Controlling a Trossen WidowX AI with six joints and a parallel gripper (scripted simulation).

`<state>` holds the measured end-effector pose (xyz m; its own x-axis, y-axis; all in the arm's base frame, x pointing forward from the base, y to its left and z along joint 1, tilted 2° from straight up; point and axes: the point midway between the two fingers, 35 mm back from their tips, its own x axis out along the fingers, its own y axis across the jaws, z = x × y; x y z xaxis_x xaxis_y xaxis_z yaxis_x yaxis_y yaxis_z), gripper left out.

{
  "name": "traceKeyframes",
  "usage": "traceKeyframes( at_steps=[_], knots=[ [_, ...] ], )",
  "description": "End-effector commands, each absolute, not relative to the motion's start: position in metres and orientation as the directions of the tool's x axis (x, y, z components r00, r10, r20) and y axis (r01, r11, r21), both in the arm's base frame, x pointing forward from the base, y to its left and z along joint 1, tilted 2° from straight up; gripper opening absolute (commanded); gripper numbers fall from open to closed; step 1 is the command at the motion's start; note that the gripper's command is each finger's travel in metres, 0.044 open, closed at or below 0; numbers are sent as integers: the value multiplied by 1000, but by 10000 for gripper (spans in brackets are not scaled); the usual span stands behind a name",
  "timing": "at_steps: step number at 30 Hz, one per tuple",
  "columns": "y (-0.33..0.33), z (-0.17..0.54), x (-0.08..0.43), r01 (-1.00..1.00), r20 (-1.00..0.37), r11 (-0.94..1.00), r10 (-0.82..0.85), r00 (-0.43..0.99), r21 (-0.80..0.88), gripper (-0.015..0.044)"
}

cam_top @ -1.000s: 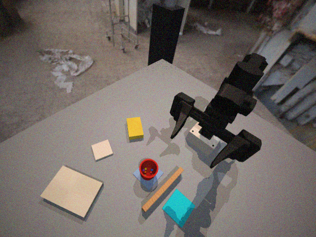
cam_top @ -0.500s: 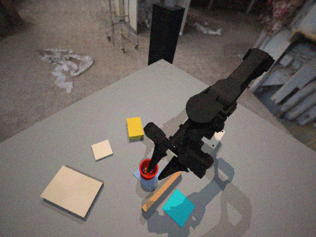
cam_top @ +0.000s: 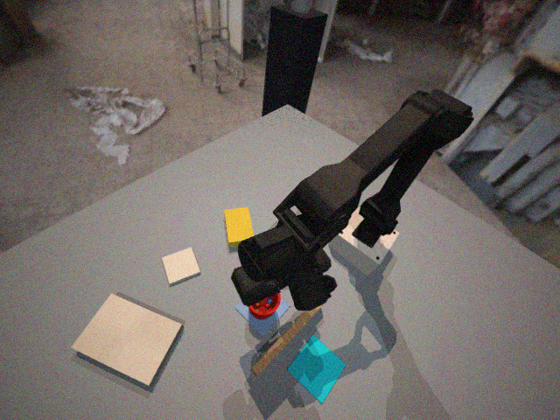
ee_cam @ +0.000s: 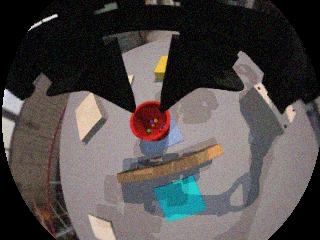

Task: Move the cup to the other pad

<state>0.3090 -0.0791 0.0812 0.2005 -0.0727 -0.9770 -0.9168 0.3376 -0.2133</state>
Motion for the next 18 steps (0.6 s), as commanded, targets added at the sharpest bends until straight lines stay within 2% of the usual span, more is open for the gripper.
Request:
traceKeyframes(
  at_steps=[1, 18],
  knots=[
    [-91, 63, 291, -986, -999, 164, -35, -3, -3, 148],
    [-92, 51, 293, -986, -999, 164, -35, -3, -3, 148]
  ],
)
